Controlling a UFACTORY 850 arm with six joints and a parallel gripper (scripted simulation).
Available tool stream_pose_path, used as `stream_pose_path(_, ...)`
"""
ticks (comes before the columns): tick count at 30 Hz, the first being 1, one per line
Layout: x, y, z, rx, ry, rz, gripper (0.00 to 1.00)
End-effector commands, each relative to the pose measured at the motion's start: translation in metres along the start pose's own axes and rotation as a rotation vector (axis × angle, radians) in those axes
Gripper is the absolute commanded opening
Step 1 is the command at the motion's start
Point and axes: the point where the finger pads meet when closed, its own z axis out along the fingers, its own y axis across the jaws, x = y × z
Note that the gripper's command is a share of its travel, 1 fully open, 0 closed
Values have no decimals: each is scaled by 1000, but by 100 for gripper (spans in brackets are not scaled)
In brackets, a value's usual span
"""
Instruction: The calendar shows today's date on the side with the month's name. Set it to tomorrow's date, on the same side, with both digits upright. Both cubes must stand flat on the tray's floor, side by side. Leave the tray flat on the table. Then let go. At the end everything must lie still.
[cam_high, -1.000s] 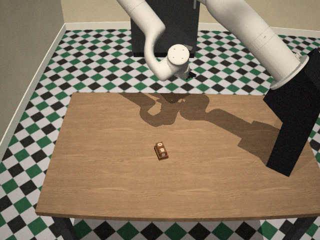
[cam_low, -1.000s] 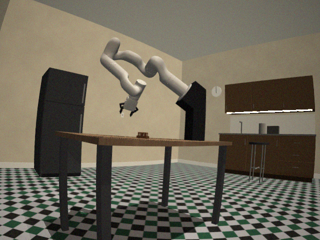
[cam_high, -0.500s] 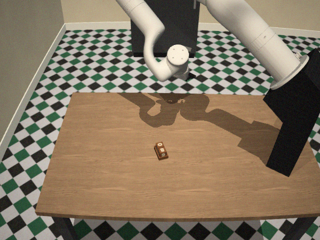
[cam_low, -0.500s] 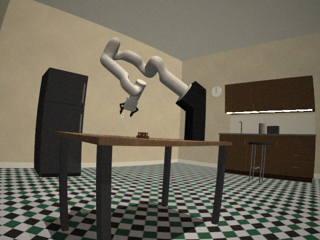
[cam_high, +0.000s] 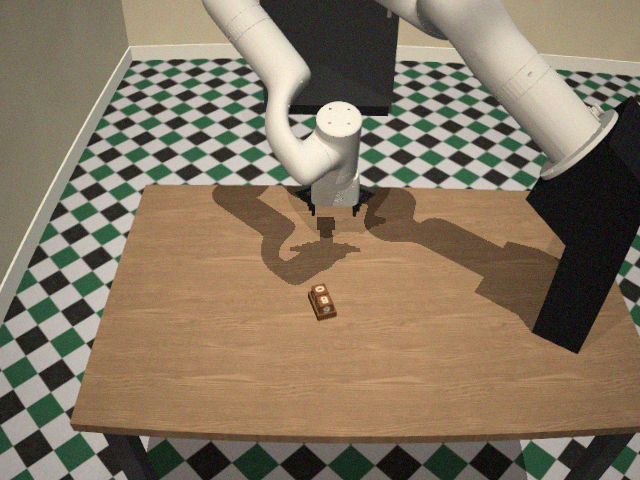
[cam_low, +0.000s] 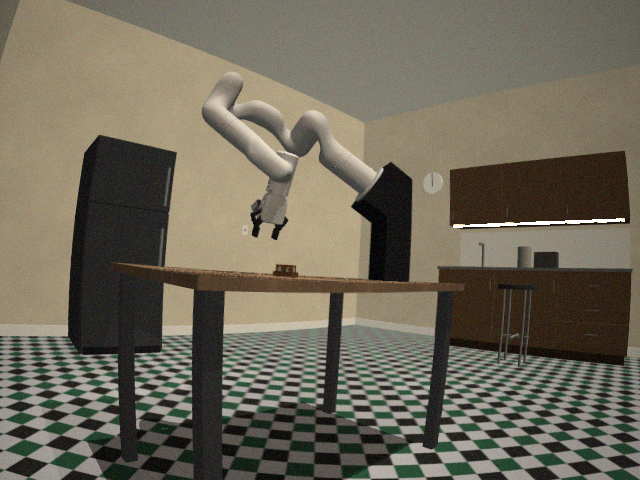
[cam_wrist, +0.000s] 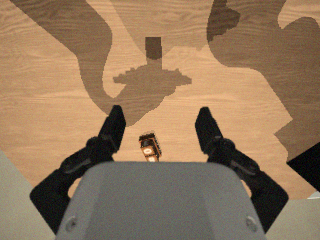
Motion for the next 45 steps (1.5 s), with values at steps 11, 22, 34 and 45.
stream_pose_path(11,-152,-24,-53,46,-315,-317,100)
stream_pose_path(22,-152,-24,-53,46,-315,-317,100)
stream_pose_path(34,-194,20,-54,17,-315,-158,100)
stream_pose_path(45,-230,68,-57,-3,-317,0,100)
